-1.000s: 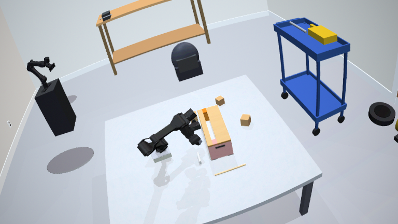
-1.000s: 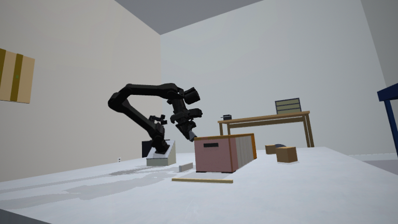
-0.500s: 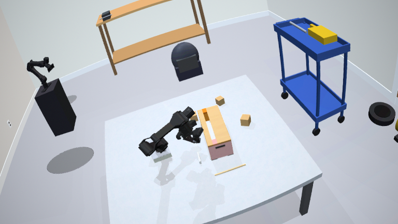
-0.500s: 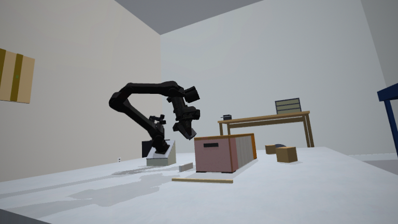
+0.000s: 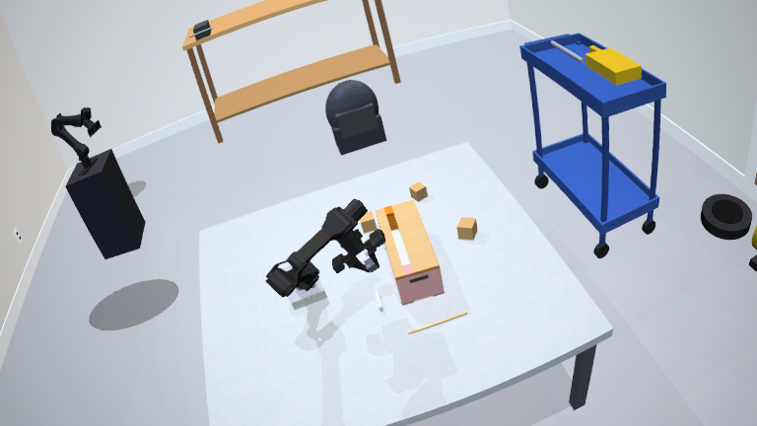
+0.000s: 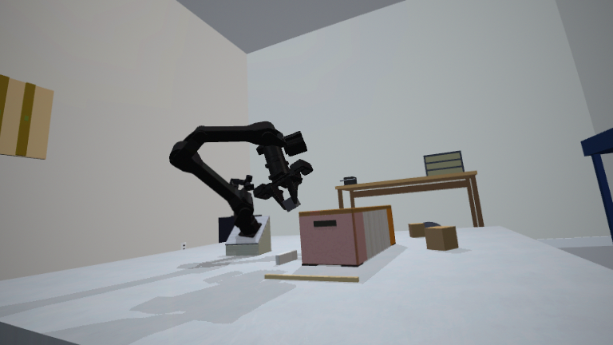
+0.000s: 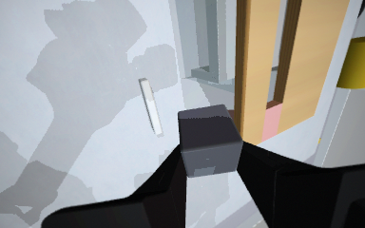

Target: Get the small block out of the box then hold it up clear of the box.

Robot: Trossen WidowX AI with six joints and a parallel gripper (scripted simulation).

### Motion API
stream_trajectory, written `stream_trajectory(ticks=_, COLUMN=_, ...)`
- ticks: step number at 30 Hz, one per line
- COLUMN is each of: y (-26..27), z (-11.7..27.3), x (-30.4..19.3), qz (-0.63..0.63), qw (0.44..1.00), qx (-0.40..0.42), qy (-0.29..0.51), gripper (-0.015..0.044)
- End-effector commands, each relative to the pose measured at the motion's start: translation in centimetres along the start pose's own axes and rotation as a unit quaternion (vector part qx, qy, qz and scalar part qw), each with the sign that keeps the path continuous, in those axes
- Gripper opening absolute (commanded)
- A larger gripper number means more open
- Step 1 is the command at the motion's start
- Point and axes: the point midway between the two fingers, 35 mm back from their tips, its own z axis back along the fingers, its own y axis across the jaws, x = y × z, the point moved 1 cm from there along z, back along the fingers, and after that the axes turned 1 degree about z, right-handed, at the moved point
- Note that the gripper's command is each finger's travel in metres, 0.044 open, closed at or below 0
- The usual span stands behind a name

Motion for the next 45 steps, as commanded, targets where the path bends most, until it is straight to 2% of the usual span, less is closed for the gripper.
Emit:
stream_trajectory(ticks=1, y=-0.2, z=0.3, x=-0.1, qz=0.079, qw=0.997, qx=-0.005, qy=0.007, gripper=0.0000)
stream_trajectory(ticks=12, y=-0.5, z=1.2, x=-0.3, qz=0.305, qw=0.952, qx=-0.012, qy=0.023, gripper=0.0000)
stream_trajectory(ticks=24, y=-0.9, z=2.3, x=-0.6, qz=0.530, qw=0.847, qx=-0.013, qy=0.044, gripper=0.0000)
stream_trajectory(ticks=45, y=-0.9, z=2.3, x=-0.6, qz=0.542, qw=0.839, qx=-0.013, qy=0.046, gripper=0.0000)
